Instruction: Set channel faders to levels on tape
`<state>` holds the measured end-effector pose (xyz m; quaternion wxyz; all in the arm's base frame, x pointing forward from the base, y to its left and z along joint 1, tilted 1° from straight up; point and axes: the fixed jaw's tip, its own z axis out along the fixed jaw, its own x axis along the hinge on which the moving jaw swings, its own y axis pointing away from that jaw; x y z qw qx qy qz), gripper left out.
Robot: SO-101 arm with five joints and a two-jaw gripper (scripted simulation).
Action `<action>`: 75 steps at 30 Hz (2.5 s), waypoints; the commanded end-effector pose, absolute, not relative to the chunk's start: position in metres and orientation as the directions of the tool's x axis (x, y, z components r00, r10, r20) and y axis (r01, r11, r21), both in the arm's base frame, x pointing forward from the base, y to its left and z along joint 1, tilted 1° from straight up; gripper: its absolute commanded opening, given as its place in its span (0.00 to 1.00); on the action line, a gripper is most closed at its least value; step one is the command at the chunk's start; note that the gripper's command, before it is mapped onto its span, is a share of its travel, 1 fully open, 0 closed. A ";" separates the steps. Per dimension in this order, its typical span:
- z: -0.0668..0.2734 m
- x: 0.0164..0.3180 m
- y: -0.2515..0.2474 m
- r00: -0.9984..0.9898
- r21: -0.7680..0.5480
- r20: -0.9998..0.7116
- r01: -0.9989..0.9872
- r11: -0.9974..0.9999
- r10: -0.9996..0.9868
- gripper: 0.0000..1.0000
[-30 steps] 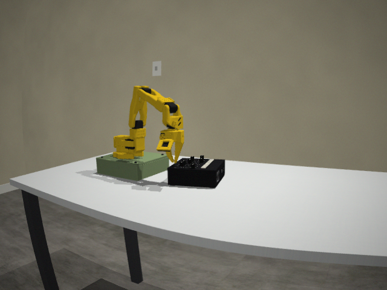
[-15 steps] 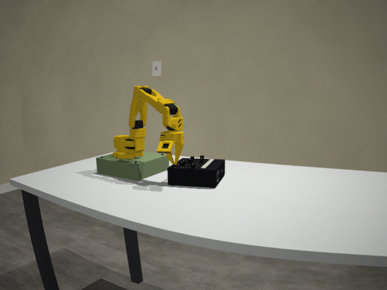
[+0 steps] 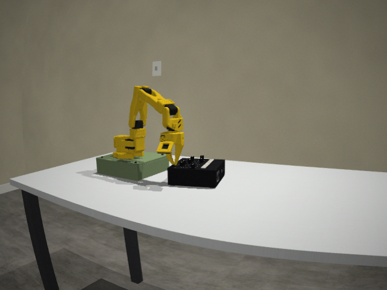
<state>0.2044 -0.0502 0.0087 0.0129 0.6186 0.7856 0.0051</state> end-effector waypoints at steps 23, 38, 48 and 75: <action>0.006 0.207 -0.047 -0.238 0.013 -0.007 0.971 0.238 0.971 0.00; 0.007 0.209 -0.047 -0.238 0.013 -0.007 0.971 0.238 0.971 0.00; 0.009 0.211 -0.046 -0.238 0.013 -0.007 0.971 0.238 0.971 0.00; 0.009 0.216 -0.045 -0.238 0.013 -0.006 0.971 0.238 0.971 0.00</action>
